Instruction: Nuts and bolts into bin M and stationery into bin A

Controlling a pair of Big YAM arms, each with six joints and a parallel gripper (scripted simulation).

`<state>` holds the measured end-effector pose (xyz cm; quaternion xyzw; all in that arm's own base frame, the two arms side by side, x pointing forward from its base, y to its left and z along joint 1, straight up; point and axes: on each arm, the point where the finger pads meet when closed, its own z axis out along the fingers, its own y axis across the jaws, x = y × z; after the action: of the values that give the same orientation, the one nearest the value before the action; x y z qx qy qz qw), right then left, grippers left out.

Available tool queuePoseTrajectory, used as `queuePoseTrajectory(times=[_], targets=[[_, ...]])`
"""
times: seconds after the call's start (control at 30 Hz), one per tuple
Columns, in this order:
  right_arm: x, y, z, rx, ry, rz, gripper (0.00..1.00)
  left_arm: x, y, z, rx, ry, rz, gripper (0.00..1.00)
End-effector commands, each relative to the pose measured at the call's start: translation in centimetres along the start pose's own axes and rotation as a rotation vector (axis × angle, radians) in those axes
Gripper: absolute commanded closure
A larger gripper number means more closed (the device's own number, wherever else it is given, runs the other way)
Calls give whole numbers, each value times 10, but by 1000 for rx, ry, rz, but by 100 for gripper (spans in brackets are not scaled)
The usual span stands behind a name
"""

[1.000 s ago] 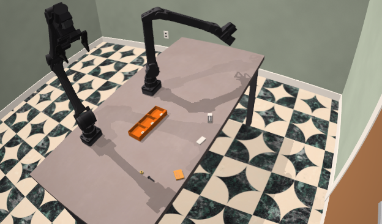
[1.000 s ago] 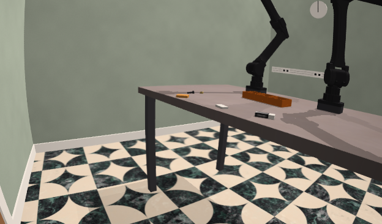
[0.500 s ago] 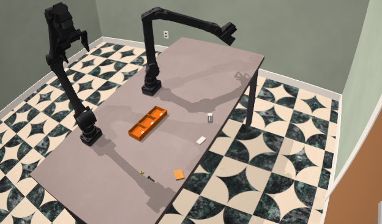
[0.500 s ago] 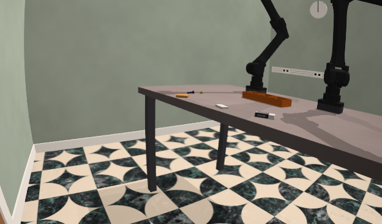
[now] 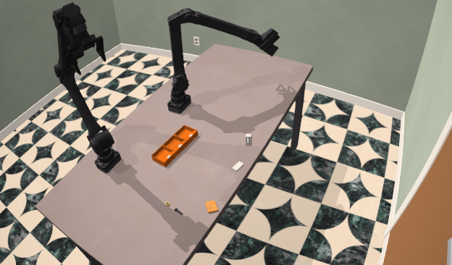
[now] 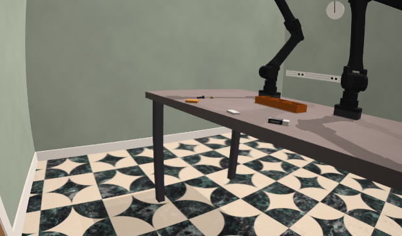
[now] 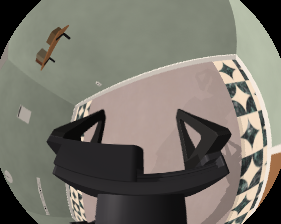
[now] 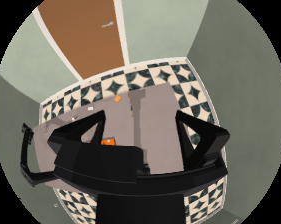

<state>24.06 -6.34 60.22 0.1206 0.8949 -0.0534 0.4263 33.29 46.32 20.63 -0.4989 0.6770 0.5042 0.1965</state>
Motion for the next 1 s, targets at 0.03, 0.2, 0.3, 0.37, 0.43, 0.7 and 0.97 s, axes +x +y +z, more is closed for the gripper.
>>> queuePoseTrajectory(times=[0.03,0.2,0.3,0.37,0.43,0.7,0.97], targets=[[3,-2,-5,2,1,-7,0,17,-16,13,-2,8,12,0],[3,-2,-5,2,1,-7,0,-24,-25,-39,135,-51,-32,0],[3,-2,-5,2,1,-7,0,-12,-48,-44,131,-29,-1,0],[3,-2,-5,2,1,-7,0,-12,-49,-45,131,-28,-1,0],[3,-2,-5,2,1,-7,0,8,-35,-45,165,-9,37,0],[3,-2,-5,2,1,-7,0,19,-74,-104,332,-23,96,0],[3,-2,-5,2,1,-7,0,31,-96,-147,431,-14,110,0]])
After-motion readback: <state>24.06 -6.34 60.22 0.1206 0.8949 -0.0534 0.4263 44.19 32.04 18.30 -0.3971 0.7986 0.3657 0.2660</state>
